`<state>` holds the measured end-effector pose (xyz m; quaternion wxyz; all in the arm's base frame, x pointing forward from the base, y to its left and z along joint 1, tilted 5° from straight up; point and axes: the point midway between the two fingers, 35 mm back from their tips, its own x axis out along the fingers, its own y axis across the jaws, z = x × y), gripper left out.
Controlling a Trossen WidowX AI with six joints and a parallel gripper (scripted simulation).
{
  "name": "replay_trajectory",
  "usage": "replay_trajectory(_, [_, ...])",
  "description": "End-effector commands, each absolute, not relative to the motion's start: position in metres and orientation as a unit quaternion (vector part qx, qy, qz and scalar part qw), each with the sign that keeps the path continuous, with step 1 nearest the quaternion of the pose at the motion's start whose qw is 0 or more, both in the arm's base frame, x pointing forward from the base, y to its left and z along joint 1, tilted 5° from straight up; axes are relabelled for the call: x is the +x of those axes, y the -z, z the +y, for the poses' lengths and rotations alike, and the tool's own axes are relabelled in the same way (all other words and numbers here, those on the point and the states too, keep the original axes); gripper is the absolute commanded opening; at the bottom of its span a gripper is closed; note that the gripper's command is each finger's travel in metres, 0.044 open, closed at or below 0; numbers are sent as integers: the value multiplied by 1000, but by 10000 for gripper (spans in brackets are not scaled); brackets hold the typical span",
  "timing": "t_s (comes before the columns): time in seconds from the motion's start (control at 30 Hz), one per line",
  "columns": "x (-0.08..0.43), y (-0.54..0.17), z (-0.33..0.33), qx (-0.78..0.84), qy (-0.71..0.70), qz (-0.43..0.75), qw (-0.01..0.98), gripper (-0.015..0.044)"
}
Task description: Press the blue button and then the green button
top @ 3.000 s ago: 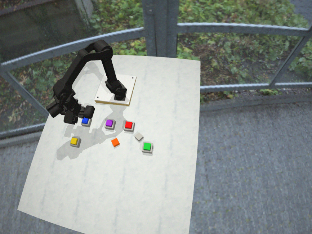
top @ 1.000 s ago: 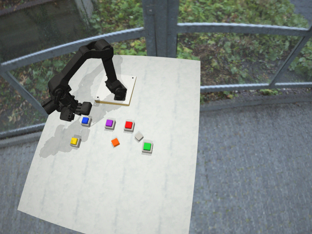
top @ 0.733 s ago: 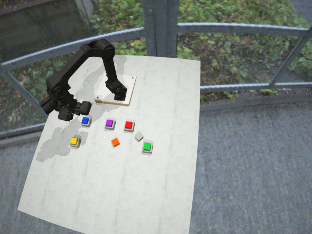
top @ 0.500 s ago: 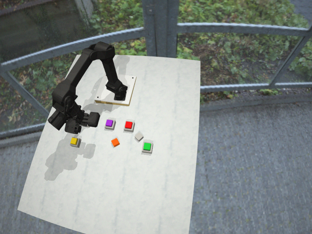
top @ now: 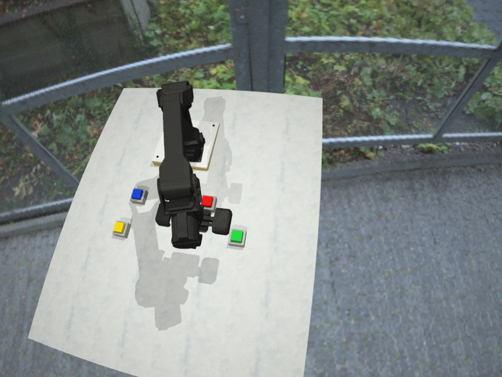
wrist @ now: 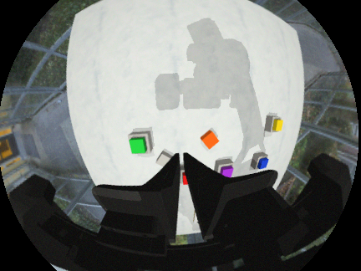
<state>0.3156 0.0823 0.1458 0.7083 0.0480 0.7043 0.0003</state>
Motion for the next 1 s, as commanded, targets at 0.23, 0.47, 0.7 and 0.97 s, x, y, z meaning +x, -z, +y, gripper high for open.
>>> replay_trajectory(0.23, [299, -146, 174, 58, -5, 711, 701, 20])
replay_trajectory(0.47, [298, -86, 179, 58, -5, 711, 701, 20])
replay_trajectory(0.7, [298, -82, 179, 58, -5, 711, 701, 20])
replay_trajectory(0.97, [298, -69, 181, 58, -5, 711, 701, 20])
